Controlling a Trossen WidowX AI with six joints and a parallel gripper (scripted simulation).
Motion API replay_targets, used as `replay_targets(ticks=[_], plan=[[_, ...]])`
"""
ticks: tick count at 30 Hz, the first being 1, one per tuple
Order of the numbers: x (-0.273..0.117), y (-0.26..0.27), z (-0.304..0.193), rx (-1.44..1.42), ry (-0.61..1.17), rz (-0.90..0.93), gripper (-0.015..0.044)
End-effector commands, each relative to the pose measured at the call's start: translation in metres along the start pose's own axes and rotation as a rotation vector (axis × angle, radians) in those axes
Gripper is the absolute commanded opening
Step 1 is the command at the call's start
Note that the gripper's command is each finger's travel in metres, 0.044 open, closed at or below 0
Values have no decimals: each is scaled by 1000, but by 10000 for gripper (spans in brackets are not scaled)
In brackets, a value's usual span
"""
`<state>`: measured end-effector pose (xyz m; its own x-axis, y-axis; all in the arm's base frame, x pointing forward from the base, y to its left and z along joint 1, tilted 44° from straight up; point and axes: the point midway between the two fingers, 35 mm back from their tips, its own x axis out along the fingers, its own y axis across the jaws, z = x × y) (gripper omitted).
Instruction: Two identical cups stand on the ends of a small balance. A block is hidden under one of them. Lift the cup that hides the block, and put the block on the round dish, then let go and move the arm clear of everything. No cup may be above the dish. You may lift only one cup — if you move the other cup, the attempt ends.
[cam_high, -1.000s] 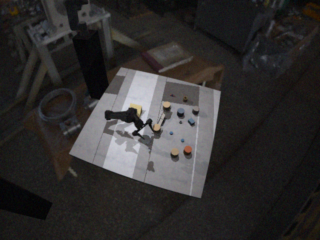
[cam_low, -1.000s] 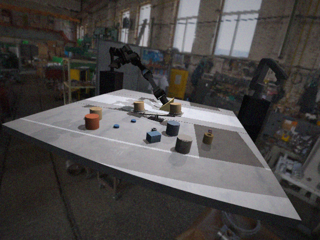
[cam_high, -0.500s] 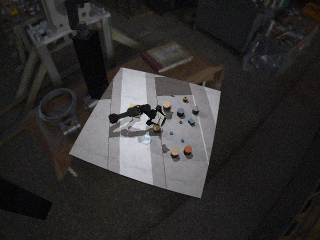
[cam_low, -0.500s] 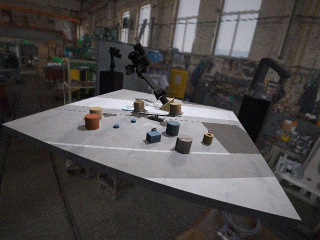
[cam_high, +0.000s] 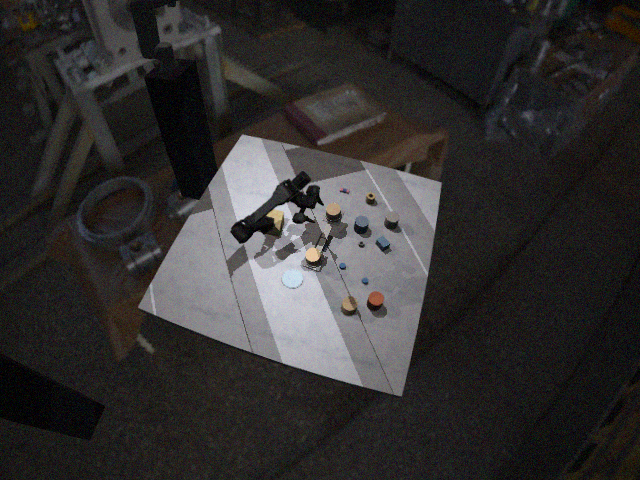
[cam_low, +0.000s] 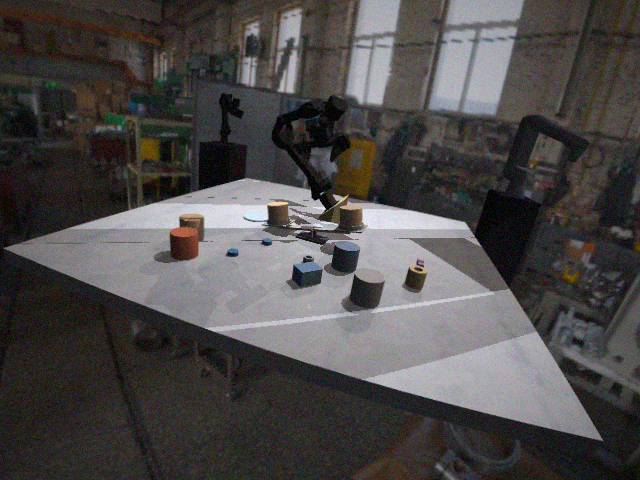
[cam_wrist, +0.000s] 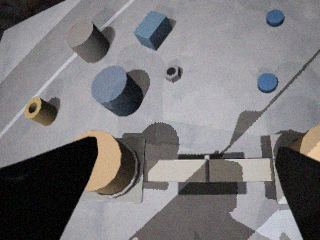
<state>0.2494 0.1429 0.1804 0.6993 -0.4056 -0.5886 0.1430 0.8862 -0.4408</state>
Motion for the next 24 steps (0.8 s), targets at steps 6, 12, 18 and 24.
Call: replay_targets(ticks=[6, 12, 18, 24], plan=[[-26, 22, -59, -188, -9, -141, 440], [-36, 24, -70, -238, -45, -184, 440], [-26, 18, -64, -333, 21, -210, 440], [-11, 6, -54, -494, 138, -233, 440]])
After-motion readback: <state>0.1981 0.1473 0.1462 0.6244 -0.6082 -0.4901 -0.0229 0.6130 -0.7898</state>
